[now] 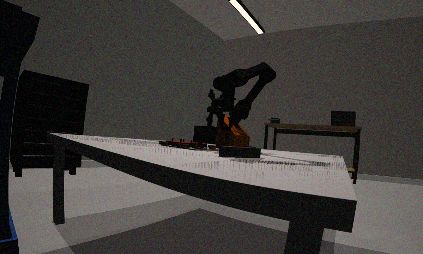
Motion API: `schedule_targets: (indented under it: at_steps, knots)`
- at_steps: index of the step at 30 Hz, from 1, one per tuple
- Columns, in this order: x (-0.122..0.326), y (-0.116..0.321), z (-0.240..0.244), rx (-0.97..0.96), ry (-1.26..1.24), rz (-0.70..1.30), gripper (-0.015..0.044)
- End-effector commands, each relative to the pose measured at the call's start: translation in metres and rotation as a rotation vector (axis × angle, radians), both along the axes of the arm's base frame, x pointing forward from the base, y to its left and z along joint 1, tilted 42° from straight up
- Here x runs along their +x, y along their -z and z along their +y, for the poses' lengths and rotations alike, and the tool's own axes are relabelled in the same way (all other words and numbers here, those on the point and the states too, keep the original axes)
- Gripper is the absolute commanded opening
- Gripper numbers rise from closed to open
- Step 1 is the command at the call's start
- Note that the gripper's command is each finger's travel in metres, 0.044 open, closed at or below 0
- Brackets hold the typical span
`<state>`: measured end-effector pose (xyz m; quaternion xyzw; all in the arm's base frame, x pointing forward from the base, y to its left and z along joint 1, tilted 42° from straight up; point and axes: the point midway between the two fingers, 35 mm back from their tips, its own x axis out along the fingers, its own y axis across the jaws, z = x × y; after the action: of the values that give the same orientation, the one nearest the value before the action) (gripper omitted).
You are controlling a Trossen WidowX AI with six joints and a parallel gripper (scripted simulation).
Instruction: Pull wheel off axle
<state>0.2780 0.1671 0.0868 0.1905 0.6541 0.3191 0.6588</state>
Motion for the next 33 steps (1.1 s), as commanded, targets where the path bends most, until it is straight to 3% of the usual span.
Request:
schedule_targets:
  at_steps: [1, 25, 33]
  knots:
    - [-0.004, 0.009, 0.006, -0.006, -0.003, 0.011, 0.0]
    - [-0.011, 0.074, 0.065, -0.003, -0.003, 0.013, 0.0]
    - [-0.01, 0.069, 0.065, 0.006, -0.007, 0.005, 0.021]
